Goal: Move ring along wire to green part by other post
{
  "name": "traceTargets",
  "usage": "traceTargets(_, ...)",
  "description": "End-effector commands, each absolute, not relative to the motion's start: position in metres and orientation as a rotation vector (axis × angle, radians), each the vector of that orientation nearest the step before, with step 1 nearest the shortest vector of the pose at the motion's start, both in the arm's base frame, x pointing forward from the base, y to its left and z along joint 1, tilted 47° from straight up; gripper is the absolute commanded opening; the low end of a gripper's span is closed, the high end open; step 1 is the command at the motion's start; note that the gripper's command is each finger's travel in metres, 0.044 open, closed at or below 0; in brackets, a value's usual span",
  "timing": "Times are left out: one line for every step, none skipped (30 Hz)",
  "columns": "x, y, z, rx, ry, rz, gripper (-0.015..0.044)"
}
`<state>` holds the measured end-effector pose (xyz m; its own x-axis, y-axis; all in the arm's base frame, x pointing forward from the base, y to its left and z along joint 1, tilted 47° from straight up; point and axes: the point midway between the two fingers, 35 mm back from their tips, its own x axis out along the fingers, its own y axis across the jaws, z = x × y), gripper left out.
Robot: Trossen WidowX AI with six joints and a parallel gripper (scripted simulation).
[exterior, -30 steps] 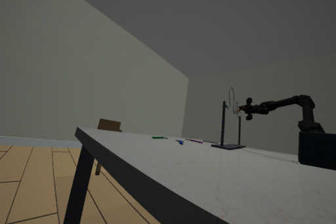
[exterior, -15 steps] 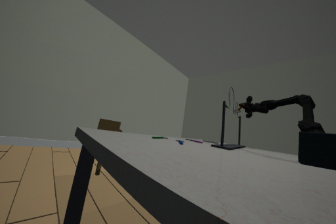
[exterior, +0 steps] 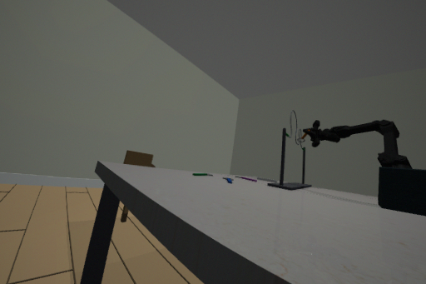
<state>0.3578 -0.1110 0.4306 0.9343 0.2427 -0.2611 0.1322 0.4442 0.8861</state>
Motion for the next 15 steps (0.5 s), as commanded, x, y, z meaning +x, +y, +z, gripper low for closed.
traceTargets(0.3581,-0.1073,0.4383,1.128,0.372,0.087,-0.0150)
traceTargets(0.3582,-0.1069,0.4394,1.131,0.371,0.088,-0.0150)
traceTargets(0.3583,-0.1067,0.4402,1.132,0.371,0.088,-0.0150)
traceTargets(0.3584,-0.1065,0.4409,1.130,0.372,0.087,-0.0150)
traceTargets(0.3584,-0.1064,0.4416,1.128,0.373,0.087,-0.0150)
traceTargets(0.3585,-0.1062,0.4424,1.125,0.373,0.086,-0.0150)
traceTargets(0.3585,-0.1061,0.4431,1.122,0.374,0.085,-0.0150)
traceTargets(0.3585,-0.1061,0.4434,1.117,0.376,0.083,-0.0150)
traceTargets(0.3585,-0.1062,0.4435,1.108,0.378,0.080,-0.0150)
traceTargets(0.3585,-0.1063,0.4435,1.099,0.380,0.077,-0.0150)
traceTargets(0.3585,-0.1064,0.4435,1.090,0.382,0.074,-0.0150)
traceTargets(0.3584,-0.1065,0.4434,1.080,0.384,0.071,-0.0150)
traceTargets(0.3584,-0.1068,0.4431,1.068,0.387,0.068,-0.0150)
traceTargets(0.3583,-0.1070,0.4428,1.059,0.389,0.065,-0.0150)
traceTargets(0.3583,-0.1073,0.4424,1.048,0.391,0.062,-0.0150)
